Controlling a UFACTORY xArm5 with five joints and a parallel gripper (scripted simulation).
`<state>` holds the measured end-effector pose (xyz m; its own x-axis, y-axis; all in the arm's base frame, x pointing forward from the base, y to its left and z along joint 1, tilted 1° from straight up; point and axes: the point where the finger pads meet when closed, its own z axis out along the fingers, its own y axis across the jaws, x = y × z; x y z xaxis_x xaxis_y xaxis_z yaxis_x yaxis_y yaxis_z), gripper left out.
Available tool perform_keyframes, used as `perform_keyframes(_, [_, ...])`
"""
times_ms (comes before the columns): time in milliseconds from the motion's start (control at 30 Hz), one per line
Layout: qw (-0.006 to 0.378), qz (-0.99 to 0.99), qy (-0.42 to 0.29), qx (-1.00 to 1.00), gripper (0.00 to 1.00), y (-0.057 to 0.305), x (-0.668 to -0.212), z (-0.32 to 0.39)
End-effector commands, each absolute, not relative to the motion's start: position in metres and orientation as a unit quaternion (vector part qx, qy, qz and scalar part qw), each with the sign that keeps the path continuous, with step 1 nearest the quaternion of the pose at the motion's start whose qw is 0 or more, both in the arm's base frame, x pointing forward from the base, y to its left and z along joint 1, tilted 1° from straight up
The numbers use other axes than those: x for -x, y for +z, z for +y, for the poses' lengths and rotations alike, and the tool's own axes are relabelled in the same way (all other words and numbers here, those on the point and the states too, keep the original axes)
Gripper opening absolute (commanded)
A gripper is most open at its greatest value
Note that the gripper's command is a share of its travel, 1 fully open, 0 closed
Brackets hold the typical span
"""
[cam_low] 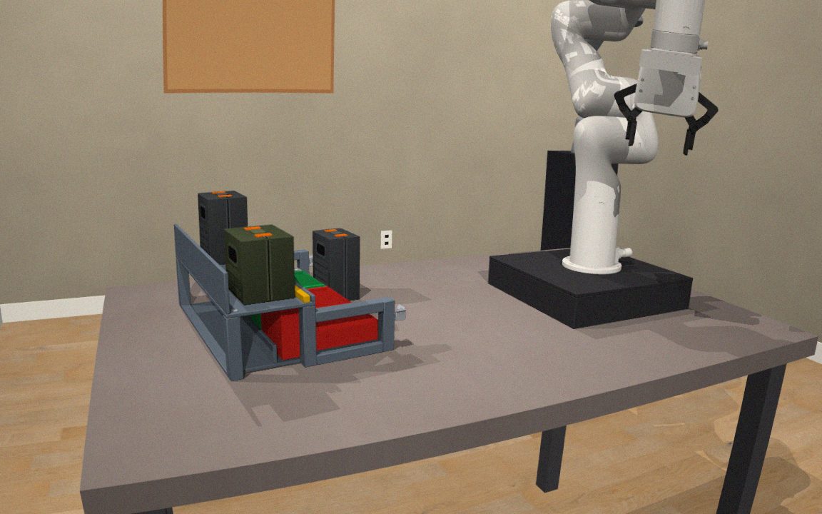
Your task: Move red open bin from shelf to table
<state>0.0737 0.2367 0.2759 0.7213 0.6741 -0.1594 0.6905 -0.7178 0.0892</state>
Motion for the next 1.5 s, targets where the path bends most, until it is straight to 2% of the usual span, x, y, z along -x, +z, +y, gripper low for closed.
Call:
perform_keyframes(0, [0.070,0.369,-0.057,-0.925,1.00,0.277,-0.074,0.237])
perform_keyframes(667, [0.070,0.369,-0.057,-0.925,1.00,0.277,-0.074,0.237])
perform_keyframes(1467, [0.053,0.482,-0.043,-0.873,1.00,0.252,-0.130,0.215])
